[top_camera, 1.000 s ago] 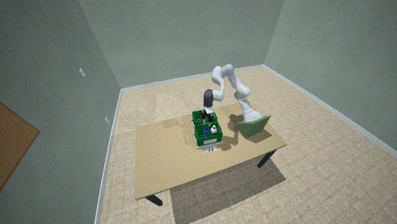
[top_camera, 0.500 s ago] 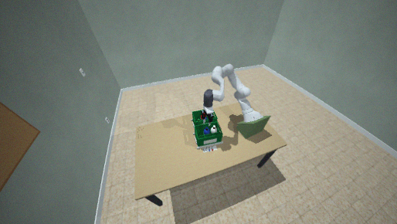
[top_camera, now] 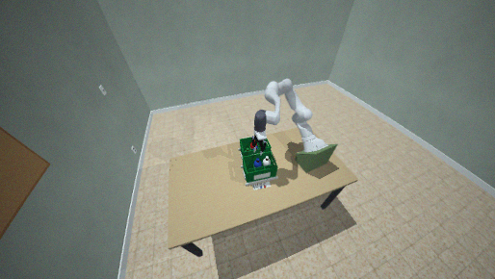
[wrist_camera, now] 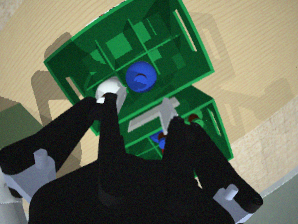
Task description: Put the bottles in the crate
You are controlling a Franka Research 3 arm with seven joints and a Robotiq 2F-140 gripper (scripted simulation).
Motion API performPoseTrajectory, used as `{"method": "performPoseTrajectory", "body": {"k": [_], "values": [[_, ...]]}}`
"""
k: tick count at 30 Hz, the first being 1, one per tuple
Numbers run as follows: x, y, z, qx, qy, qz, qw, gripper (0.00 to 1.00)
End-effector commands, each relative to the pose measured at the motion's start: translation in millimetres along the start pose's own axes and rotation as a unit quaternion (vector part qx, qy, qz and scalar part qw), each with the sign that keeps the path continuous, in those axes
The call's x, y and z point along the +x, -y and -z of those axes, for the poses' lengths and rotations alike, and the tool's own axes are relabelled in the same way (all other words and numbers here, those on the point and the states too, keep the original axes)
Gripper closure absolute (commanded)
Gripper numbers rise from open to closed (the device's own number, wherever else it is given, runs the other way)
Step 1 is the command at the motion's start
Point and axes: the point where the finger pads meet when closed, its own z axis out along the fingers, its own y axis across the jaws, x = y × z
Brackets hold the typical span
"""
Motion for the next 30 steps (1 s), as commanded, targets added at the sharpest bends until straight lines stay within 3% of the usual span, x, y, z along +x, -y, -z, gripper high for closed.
{"method": "performPoseTrajectory", "body": {"k": [1,26,30], "values": [[-11.1,-7.4,-0.6,0.003,-0.001,0.006,1.0,0.62],[-103.1,-76.5,-1.2,0.003,-0.001,0.006,1.0,0.62],[-104.7,-77.7,-1.2,0.003,-0.001,0.006,1.0,0.62]]}}
